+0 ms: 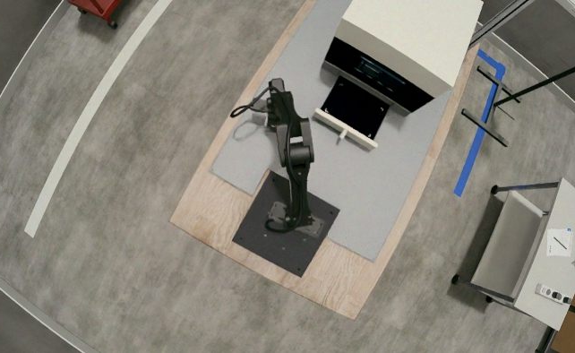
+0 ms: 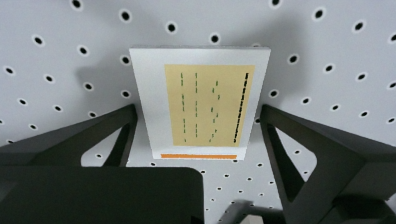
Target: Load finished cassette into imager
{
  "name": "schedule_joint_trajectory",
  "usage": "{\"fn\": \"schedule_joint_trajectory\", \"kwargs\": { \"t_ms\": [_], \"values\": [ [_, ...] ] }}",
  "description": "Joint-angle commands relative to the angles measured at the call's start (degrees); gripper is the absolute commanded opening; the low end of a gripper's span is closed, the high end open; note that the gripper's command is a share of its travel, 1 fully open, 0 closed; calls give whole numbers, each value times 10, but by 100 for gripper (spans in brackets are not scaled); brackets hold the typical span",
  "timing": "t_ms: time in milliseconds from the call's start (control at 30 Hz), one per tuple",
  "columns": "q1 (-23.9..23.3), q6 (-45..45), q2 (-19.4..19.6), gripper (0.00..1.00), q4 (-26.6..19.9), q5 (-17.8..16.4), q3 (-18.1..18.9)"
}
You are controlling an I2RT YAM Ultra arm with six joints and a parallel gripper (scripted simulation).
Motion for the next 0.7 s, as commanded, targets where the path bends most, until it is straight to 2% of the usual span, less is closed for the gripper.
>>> {"fn": "schedule_joint_trajectory", "kwargs": {
  "t_ms": [0, 667],
  "values": [
    [-3, 1, 4, 100, 12, -5, -5],
    [-11, -7, -15, 100, 14, -5, -13]
  ]
}}
